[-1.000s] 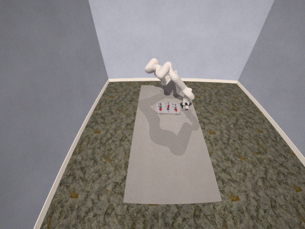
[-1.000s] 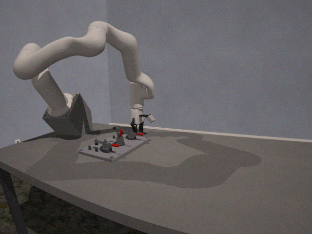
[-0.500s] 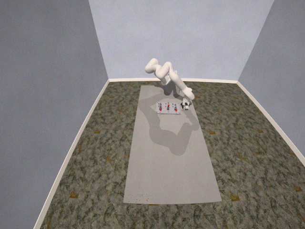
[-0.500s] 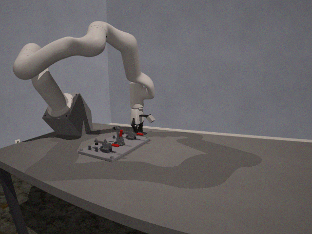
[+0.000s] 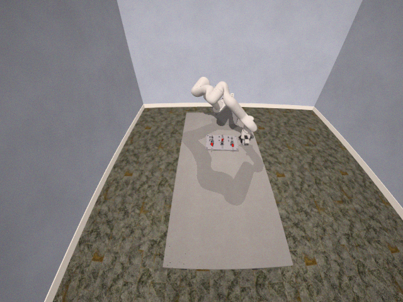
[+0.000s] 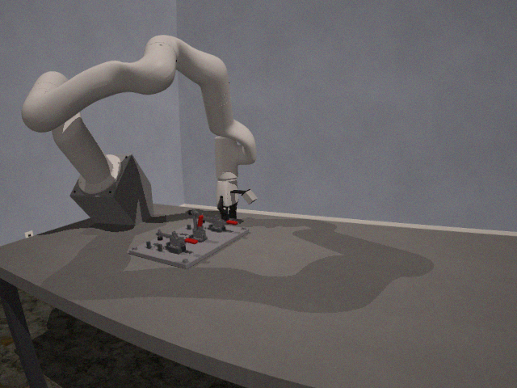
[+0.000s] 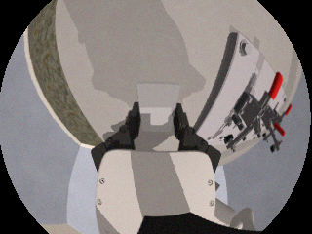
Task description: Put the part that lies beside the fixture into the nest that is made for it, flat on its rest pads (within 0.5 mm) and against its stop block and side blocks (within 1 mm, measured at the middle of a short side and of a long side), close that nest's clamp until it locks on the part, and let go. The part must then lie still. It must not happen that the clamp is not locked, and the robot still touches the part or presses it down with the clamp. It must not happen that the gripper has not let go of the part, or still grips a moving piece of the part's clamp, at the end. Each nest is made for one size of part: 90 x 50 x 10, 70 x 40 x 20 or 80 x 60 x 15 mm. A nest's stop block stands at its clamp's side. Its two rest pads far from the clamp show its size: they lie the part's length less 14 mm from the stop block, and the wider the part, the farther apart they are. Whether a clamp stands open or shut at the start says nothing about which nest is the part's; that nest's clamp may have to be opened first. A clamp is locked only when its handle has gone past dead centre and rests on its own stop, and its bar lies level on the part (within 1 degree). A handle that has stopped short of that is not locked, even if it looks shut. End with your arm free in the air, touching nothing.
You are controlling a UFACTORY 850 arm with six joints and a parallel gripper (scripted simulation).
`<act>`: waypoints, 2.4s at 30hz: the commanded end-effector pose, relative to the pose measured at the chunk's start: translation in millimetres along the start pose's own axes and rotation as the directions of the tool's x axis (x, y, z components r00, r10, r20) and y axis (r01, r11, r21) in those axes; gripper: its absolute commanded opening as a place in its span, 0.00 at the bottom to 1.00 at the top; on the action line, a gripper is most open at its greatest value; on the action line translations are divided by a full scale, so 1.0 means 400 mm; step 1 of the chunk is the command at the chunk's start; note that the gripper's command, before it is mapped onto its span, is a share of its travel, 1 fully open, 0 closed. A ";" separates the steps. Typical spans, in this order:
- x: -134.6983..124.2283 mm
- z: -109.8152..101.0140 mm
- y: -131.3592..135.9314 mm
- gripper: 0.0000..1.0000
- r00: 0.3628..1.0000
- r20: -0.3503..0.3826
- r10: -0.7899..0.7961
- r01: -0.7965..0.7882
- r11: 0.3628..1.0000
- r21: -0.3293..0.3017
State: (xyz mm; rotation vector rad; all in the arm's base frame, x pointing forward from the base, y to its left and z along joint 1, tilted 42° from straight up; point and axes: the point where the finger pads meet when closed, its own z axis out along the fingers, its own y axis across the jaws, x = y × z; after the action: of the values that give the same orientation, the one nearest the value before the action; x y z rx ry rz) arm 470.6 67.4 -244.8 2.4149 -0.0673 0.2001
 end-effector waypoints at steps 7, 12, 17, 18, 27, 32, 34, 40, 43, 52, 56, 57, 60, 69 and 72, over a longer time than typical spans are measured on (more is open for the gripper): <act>0.002 -0.002 -0.001 0.00 1.000 -0.001 0.000 0.000 1.000 0.001; 0.002 -0.004 -0.001 0.00 1.000 -0.001 0.000 0.000 1.000 0.001; 0.002 -0.010 -0.001 0.00 1.000 -0.001 0.000 0.000 1.000 0.001; 0.002 -0.013 -0.001 0.00 1.000 -0.001 0.000 0.000 1.000 0.001; 0.002 -0.069 -0.001 0.00 1.000 -0.001 0.000 0.000 1.000 0.001; 0.002 -0.116 -0.001 0.00 1.000 -0.001 0.000 0.000 1.000 0.001; 0.002 -0.116 -0.001 0.00 1.000 -0.001 0.000 0.000 1.000 0.001; 0.002 -0.178 -0.001 0.00 1.000 -0.001 0.000 0.000 1.000 0.001; 0.002 -0.207 -0.001 0.00 1.000 -0.001 0.000 0.000 1.000 0.001; 0.002 -0.263 -0.001 0.00 1.000 -0.001 0.000 0.000 1.000 0.001; 0.002 -0.284 -0.001 0.00 1.000 -0.001 0.000 0.000 1.000 0.001; 0.002 -0.288 -0.001 0.00 1.000 -0.001 0.000 0.000 1.000 0.001; 0.002 -0.297 -0.001 0.00 1.000 -0.001 0.000 0.000 1.000 0.001; 0.002 -0.302 -0.001 0.00 1.000 -0.001 0.000 0.000 1.000 0.001; 0.002 -0.302 -0.001 0.00 1.000 -0.001 0.000 0.000 1.000 0.001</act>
State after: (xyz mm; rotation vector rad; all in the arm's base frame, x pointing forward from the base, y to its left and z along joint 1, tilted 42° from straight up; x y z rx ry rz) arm 455.3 146.1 -156.0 2.4146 -0.0672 0.1998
